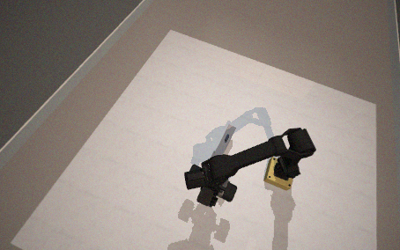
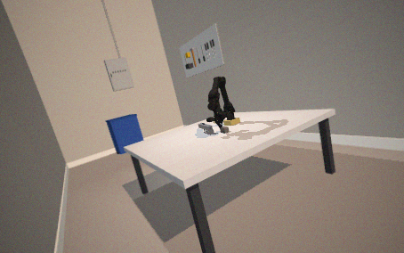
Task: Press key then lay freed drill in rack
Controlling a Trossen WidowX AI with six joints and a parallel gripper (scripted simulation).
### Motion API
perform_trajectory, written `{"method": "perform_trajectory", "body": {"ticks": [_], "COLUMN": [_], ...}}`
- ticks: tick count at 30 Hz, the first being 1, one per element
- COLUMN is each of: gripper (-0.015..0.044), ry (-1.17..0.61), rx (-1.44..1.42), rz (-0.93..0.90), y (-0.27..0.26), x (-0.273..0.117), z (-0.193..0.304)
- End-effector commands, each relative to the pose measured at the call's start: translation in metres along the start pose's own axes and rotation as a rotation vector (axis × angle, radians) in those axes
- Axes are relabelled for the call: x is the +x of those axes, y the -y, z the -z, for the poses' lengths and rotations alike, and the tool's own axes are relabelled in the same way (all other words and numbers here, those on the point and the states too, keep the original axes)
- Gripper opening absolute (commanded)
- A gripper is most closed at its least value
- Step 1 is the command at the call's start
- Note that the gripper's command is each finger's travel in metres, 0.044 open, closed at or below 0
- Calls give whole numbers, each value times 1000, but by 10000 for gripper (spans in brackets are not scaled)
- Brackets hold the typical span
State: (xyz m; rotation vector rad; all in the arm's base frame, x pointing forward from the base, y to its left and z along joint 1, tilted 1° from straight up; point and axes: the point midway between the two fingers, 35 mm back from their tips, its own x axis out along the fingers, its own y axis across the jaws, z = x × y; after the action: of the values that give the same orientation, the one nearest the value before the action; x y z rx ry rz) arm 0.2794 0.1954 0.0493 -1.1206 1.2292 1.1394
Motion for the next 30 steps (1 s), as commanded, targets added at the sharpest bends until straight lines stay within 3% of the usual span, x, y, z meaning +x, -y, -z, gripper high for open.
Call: {"method": "perform_trajectory", "body": {"ticks": [1, 30], "gripper": [0, 0], "ry": [4, 5], "rx": [4, 4], "rz": [-3, -7], "y": [-7, -49], "x": [-1, 3], "z": [-2, -12]}}
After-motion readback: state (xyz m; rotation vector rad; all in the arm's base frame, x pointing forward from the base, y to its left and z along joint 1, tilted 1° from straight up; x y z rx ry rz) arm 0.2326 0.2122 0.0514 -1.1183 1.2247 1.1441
